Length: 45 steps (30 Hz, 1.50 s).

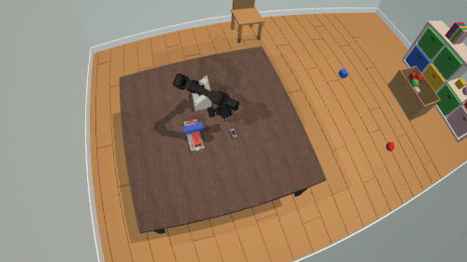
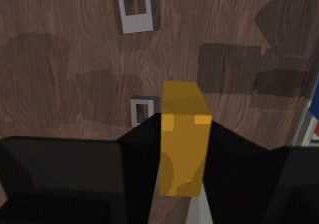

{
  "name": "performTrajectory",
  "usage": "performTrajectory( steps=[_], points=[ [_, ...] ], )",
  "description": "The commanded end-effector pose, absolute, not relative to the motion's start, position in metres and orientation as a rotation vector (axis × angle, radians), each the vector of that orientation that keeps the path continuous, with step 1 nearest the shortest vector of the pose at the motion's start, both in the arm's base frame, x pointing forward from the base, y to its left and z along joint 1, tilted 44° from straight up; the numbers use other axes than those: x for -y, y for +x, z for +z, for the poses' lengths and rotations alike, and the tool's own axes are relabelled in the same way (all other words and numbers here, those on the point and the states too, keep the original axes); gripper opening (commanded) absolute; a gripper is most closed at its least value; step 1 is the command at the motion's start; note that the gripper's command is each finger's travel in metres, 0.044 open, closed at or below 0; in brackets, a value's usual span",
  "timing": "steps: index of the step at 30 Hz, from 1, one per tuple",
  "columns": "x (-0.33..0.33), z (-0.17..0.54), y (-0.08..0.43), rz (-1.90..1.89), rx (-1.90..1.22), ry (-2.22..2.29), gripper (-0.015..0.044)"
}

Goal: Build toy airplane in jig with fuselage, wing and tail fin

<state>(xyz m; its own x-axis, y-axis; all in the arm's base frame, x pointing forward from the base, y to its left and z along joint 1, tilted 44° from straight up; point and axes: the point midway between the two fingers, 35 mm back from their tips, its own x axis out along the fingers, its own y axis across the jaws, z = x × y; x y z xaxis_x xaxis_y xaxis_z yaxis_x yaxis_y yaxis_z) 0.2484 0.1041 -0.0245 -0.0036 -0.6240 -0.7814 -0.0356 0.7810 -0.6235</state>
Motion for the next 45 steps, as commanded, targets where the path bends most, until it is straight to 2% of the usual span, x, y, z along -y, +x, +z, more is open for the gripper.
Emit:
performTrajectory(
  steps=[1,45],
  points=[
    [-0.096,-0.018,0.259,-0.497,-1.514,-0.547,0.0000],
    [-0.006,0.033,0.317,-0.511,-1.496,-0.555,0.0000]
  ],
)
